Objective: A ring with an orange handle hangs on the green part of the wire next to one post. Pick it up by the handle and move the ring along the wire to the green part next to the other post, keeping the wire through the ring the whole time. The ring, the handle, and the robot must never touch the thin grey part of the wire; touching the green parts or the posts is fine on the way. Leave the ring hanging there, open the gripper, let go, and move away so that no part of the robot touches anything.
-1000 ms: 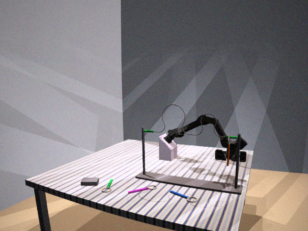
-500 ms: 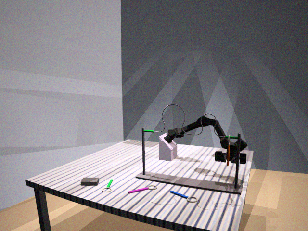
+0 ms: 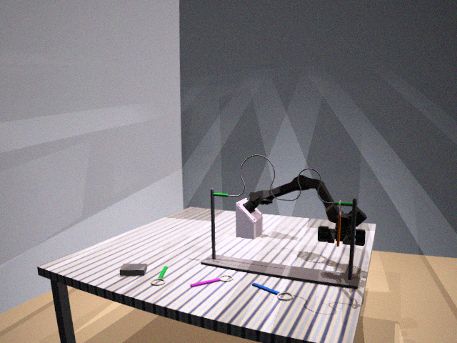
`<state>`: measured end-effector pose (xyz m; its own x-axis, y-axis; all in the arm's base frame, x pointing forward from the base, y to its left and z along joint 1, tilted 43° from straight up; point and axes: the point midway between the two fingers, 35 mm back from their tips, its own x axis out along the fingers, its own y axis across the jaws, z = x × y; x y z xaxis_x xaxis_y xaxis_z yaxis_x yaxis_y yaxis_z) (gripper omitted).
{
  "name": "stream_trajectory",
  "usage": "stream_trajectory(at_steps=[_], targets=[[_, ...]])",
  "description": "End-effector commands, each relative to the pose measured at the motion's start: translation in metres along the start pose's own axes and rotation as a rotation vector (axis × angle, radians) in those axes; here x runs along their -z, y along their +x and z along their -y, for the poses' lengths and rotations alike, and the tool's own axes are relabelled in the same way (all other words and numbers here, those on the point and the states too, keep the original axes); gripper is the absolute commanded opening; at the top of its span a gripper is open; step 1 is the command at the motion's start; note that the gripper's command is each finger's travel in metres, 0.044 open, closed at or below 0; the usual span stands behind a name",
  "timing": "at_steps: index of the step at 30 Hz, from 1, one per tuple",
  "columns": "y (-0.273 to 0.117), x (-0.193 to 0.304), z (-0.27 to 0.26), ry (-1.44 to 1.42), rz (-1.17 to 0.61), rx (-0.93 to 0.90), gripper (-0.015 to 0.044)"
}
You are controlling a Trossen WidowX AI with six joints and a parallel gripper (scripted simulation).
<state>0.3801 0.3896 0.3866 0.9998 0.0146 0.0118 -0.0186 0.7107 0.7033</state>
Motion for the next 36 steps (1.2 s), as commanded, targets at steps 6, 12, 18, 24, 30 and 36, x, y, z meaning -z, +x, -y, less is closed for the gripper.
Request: stream_trajectory(at_steps=[6, 12, 18, 24, 30, 36], targets=[[0.016, -0.003, -0.001, 0.000, 0.003, -0.003, 0.0160], [0.025, -0.003, 0.000, 0.000, 0.003, -0.003, 0.0160], [0.031, -0.003, 0.001, -0.001, 0.004, -0.004, 0.0160], [0.031, -0.003, 0.001, -0.001, 0.004, -0.004, 0.0160], [0.031, -0.003, 0.001, -0.001, 0.004, -0.004, 0.0160], [0.031, -0.003, 0.001, -0.001, 0.004, -0.004, 0.0160]])
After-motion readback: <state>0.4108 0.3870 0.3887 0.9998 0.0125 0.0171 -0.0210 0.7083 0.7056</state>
